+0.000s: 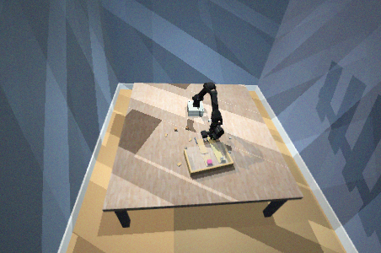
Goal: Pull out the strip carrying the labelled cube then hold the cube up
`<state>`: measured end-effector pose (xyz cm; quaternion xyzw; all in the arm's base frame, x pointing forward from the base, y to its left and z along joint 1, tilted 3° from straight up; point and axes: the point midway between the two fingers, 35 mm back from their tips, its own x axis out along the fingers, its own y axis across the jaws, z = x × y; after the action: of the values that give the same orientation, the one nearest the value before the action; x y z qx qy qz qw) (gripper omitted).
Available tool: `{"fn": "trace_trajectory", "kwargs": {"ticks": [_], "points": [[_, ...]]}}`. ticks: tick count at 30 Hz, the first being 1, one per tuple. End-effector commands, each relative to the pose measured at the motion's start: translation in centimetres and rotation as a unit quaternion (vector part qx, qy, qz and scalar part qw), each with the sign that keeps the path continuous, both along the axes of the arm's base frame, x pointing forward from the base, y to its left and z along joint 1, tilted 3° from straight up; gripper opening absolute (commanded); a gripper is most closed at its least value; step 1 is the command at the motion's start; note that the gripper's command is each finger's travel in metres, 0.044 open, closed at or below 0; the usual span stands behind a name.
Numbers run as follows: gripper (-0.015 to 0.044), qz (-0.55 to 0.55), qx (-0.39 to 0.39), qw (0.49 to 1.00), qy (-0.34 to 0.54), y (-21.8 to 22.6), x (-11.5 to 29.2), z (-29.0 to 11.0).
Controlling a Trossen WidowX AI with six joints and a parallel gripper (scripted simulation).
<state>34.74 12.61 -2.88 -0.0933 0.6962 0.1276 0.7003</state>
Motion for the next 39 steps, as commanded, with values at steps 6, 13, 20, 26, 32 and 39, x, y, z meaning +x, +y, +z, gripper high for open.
{"fn": "trace_trajectory", "kwargs": {"ticks": [6,13,20,26,32,39], "points": [[0.0000,-0.002,-0.002,1.000,0.000,-0.05,-0.02,-0.12],[0.0000,-0.002,-0.002,1.000,0.000,-0.05,-0.02,-0.19],[0.0000,-0.002,-0.002,1.000,0.000,-0.04,-0.01,-0.26],[0.0000,-0.002,-0.002,1.000,0.000,-0.04,-0.01,-0.32],[0.0000,-0.002,-0.002,1.000,0.000,-0.04,0.00,-0.38],[0.0000,-0.002,-0.002,1.000,0.000,-0.02,0.02,-0.45]]}}
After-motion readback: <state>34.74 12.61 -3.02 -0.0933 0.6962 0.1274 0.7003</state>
